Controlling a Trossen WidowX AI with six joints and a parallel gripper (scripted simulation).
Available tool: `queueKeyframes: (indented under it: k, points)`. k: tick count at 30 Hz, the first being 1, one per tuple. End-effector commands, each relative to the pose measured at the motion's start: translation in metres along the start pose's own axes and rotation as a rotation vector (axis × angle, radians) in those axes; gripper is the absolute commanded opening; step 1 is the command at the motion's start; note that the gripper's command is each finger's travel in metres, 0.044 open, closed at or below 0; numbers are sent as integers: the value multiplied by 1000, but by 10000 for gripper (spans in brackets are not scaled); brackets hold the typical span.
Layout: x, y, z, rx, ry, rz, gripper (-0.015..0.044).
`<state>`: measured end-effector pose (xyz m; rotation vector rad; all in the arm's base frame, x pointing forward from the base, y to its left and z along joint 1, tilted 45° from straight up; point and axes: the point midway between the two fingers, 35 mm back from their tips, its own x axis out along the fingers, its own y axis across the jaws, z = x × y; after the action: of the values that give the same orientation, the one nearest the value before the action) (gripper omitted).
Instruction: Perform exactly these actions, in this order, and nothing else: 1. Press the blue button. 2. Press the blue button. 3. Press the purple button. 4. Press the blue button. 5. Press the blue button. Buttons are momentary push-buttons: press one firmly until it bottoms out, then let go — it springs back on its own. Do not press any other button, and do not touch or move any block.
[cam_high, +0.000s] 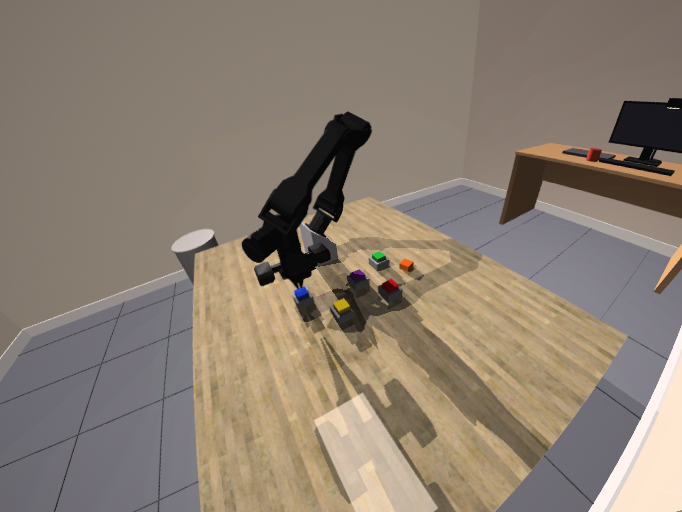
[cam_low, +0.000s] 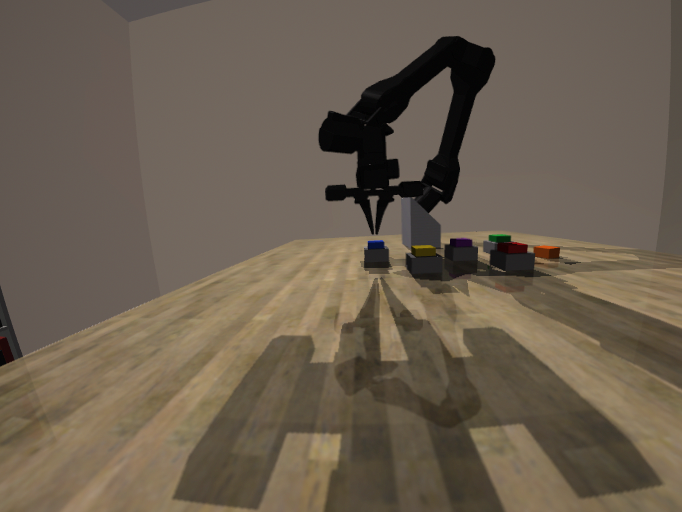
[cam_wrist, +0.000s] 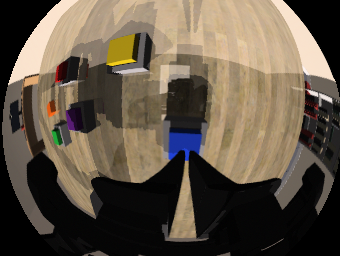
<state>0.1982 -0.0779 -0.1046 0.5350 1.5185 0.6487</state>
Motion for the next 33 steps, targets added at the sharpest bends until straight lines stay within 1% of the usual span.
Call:
queueKeyframes:
  k: [1, 11, 30, 31, 33]
  points:
    - [6, 1, -1, 5, -1, 5, 20]
    - [22, 2, -1, 5, -1, 7, 20]
    - [22, 2, -1, 5, -1, 7, 20]
    - [19, 1, -1, 1, 1, 3, 20]
    - [0, 1, -1, 4, 0, 4, 20]
